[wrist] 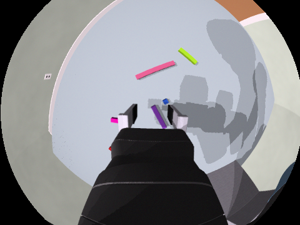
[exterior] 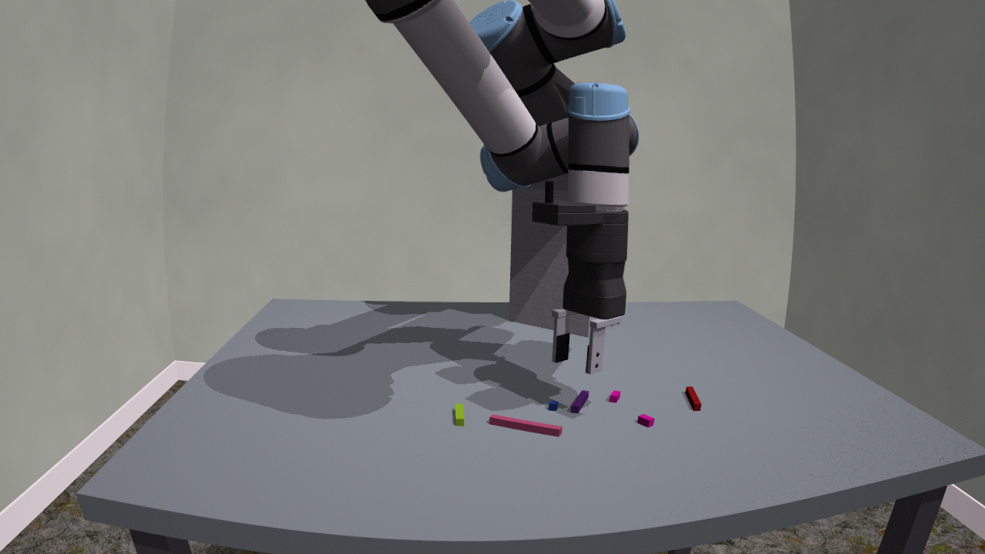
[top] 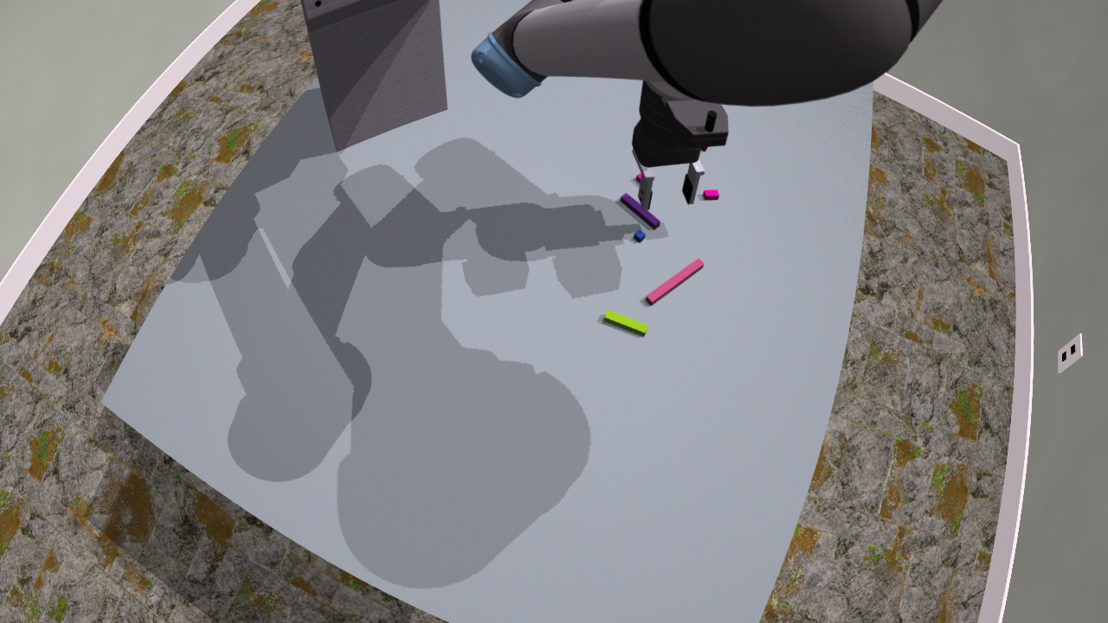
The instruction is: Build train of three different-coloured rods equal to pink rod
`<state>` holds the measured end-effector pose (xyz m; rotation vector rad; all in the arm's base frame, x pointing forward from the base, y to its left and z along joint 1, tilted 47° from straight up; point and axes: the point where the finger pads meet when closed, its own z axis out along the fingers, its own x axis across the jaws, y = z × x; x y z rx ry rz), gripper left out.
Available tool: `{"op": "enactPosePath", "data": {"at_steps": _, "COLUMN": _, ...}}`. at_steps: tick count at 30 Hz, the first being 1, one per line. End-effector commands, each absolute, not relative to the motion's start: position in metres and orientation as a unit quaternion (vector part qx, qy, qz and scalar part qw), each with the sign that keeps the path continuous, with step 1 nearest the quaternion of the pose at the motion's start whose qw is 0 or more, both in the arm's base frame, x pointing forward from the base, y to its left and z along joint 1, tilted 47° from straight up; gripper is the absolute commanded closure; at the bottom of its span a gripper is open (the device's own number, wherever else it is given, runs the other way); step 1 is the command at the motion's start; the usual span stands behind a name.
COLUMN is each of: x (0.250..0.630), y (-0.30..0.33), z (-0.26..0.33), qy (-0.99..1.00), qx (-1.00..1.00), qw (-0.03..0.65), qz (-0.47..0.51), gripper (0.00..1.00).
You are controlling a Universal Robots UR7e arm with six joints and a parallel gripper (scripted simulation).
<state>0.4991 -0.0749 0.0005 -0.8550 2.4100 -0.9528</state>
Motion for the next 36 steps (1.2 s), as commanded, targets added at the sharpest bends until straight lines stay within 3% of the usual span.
{"op": "enactPosePath", "data": {"at_steps": 1, "x": 0.496, "y": -0.078, "z": 0.002, "qy": 0.881, "qx": -0.257, "qw": 0.224, "qz": -0.329, "gripper": 0.0}}
{"op": "enactPosePath", "data": {"at_steps": 36, "x": 0.479, "y": -0.096, "z": 0.003, "qy": 0.911, "qx": 0.101, "qw": 0.334, "qz": -0.218, "gripper": 0.0}}
